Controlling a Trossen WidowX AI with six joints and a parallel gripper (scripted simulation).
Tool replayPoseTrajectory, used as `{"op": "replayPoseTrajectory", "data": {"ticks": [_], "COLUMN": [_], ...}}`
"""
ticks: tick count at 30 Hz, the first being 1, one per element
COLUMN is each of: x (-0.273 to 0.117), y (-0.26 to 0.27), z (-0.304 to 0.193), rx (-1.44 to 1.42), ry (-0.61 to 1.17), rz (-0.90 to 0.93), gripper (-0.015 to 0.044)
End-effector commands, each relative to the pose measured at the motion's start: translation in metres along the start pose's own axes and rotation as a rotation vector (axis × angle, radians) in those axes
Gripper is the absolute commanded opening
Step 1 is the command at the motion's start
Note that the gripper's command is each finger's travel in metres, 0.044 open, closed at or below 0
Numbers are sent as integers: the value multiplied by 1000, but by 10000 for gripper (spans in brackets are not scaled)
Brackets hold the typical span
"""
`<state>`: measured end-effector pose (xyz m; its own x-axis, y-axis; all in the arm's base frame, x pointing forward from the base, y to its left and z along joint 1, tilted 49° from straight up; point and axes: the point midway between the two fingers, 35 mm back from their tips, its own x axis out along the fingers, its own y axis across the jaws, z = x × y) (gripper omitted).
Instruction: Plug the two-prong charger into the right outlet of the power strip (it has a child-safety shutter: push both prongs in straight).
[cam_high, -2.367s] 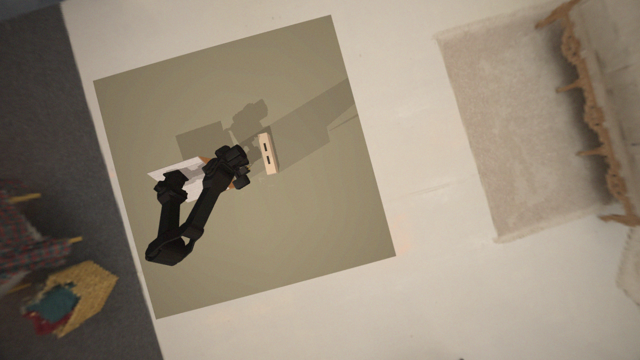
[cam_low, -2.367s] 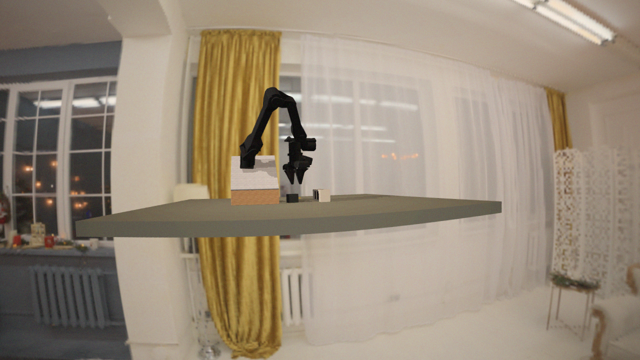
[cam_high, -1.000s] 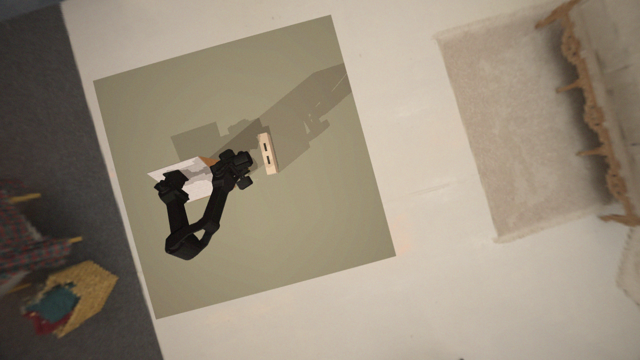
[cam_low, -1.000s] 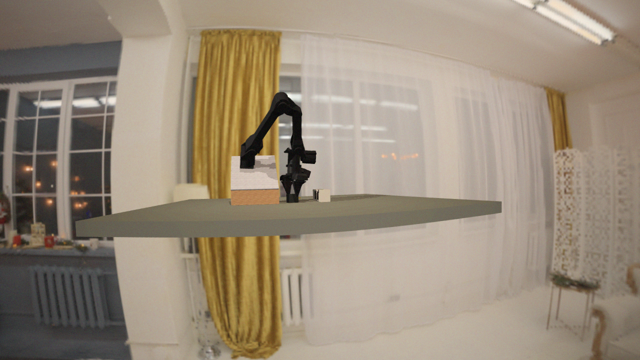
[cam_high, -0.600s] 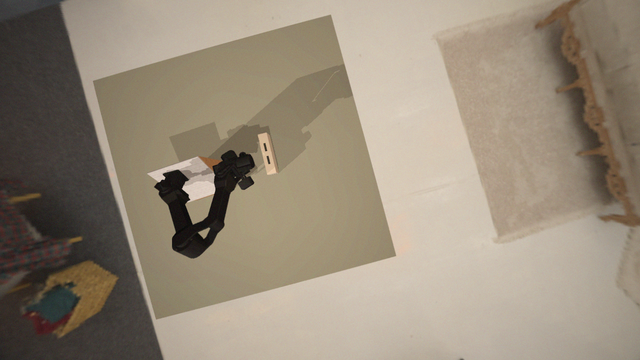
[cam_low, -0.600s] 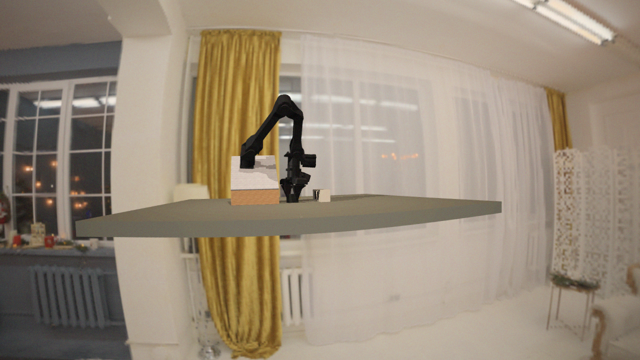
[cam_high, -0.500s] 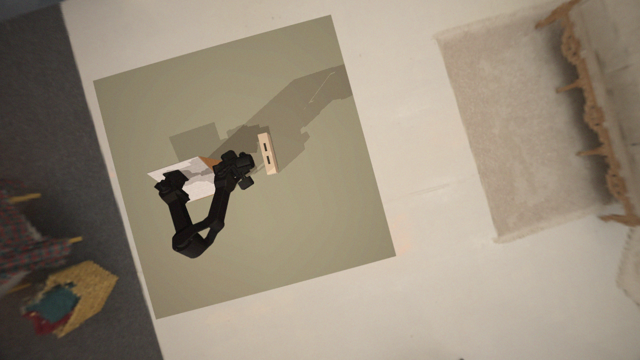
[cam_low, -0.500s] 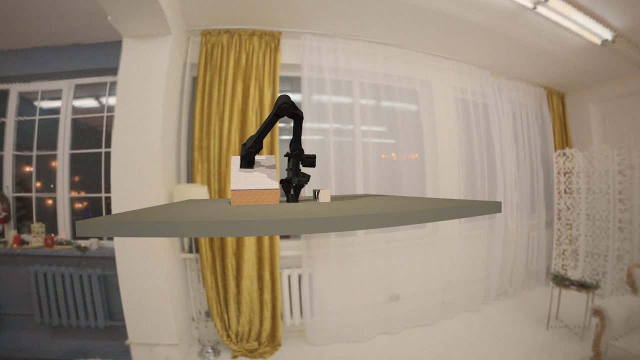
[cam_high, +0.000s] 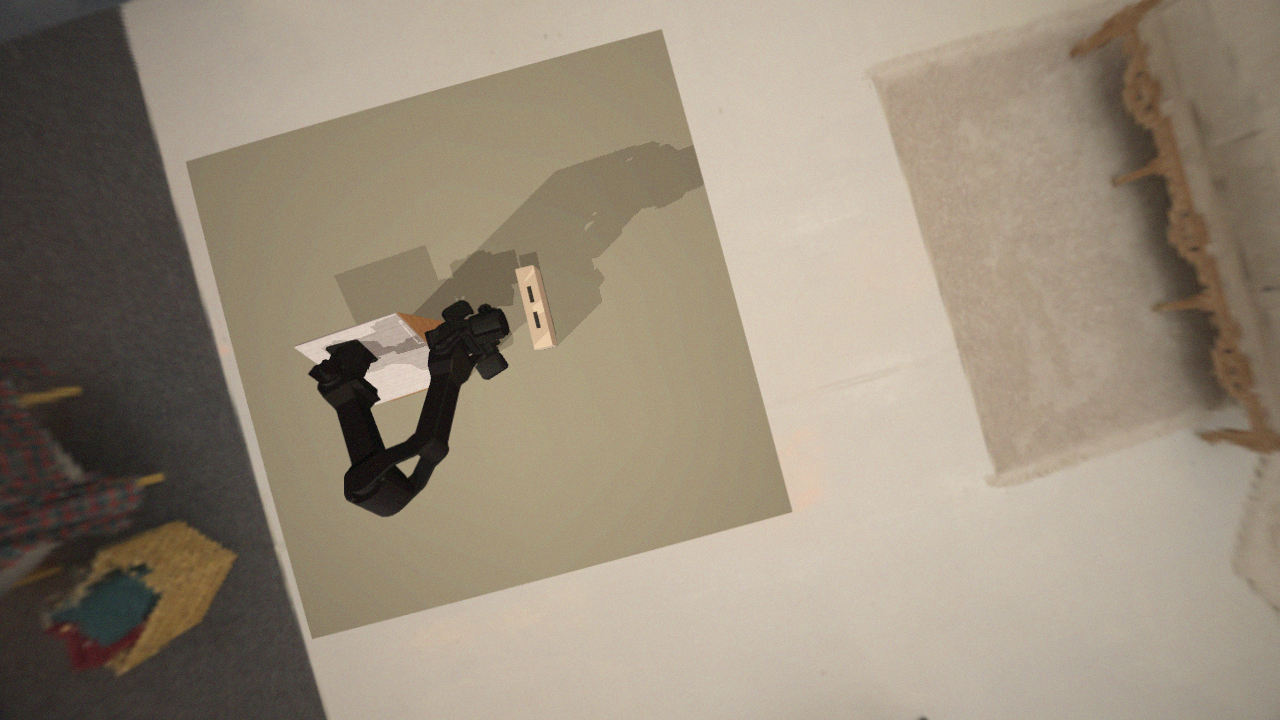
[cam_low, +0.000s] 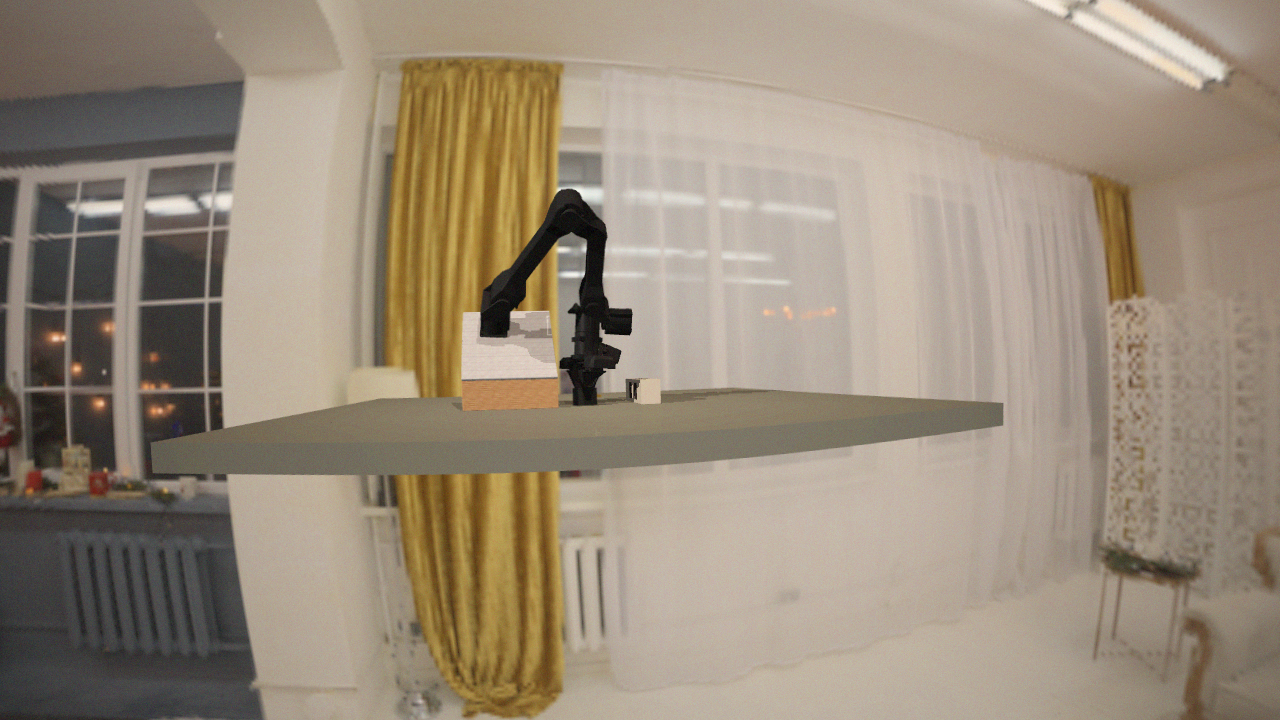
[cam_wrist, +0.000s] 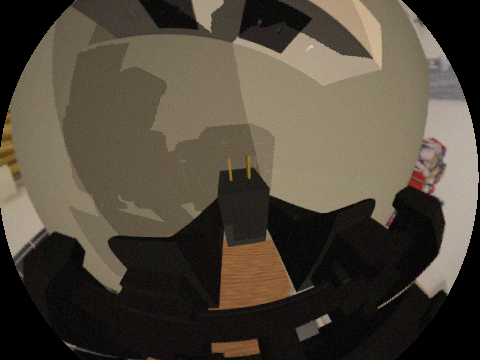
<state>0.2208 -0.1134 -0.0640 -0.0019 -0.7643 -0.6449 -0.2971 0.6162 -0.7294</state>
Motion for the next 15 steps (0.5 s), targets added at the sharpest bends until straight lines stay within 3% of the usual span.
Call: {"op": "replayPoseTrajectory", "data": {"ticks": [1,3,15], "x": [-2,-5,-43], "y": [0,0,3], "z": [0,0,-4], "rx": [3,2,-4], "ry": [0,-1,1], "rz": [0,1,2], "gripper": [39,0,0]}}
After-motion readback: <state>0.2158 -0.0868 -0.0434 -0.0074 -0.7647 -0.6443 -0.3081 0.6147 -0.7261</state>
